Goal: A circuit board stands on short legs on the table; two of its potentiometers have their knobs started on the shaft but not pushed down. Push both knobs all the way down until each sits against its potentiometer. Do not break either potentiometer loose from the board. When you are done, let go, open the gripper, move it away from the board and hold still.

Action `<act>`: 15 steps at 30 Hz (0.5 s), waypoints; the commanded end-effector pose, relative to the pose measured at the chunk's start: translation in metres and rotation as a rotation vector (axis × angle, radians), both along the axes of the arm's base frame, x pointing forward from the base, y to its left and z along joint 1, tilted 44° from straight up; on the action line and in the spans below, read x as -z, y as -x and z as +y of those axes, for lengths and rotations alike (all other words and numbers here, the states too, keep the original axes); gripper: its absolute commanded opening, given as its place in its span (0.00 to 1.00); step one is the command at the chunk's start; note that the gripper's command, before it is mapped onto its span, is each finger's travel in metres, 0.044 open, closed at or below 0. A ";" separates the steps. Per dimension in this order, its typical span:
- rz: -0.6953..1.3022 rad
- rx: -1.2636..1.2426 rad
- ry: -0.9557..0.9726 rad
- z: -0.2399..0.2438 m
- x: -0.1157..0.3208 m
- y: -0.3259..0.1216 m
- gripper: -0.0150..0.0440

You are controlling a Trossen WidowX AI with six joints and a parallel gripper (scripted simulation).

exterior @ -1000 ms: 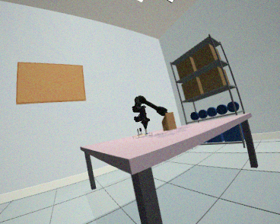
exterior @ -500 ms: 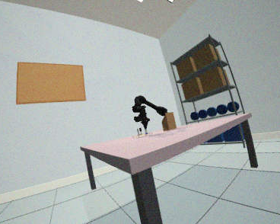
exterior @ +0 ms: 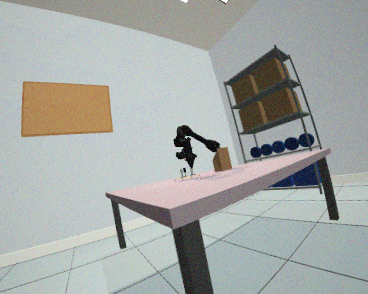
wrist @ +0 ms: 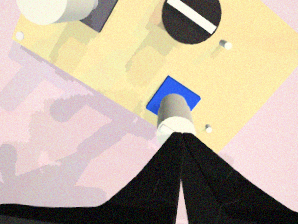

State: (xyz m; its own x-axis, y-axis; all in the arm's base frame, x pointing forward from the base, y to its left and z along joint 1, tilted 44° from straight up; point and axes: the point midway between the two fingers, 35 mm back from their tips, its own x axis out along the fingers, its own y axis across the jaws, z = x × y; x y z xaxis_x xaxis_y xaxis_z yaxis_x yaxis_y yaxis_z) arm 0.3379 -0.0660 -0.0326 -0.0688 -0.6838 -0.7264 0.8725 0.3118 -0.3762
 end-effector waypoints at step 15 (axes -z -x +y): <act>0.006 -0.028 -0.011 0.006 -0.010 -0.002 0.48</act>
State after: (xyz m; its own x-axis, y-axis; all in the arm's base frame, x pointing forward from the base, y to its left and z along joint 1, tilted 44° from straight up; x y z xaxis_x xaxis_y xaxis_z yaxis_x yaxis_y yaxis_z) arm 0.3387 -0.0612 -0.0276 -0.0653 -0.6850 -0.7256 0.8700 0.3170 -0.3776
